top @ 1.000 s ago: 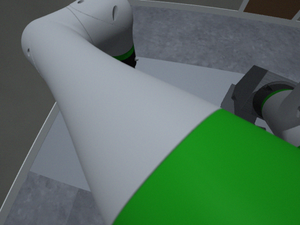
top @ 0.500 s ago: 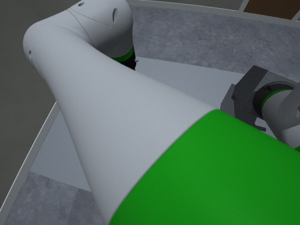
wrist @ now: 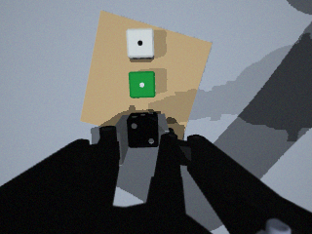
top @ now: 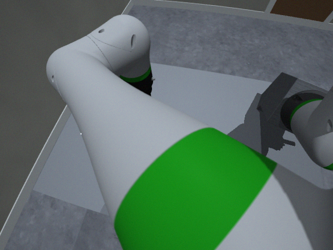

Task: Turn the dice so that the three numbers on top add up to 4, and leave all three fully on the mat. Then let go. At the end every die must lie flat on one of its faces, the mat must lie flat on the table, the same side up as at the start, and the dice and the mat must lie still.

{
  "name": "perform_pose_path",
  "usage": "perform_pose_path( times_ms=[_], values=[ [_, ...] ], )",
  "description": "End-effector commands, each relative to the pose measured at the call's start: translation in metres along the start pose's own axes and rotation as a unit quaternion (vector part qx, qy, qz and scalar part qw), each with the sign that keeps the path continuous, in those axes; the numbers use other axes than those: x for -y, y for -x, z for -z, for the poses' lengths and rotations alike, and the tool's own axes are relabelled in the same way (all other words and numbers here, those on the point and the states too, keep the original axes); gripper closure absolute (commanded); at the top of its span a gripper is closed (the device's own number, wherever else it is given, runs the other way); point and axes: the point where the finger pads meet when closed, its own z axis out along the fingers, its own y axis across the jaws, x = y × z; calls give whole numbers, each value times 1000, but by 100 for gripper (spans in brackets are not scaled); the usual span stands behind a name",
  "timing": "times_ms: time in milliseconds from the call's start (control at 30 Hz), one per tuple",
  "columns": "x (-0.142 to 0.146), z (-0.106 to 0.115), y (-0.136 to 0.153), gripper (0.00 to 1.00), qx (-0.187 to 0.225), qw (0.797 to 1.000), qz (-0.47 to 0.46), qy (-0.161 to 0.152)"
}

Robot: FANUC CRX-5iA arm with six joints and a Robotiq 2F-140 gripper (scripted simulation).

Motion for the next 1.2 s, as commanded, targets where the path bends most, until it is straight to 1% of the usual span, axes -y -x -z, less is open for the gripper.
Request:
perform_pose_path(
  times_ms=[0,200,400,1167],
  values=[
    [1,-14,1,84,0,1000,0,0],
    [1,-35,1,84,0,1000,0,0],
    [1,-42,1,84,0,1000,0,0],
    [1,-43,1,84,0,1000,0,0]
  ],
)
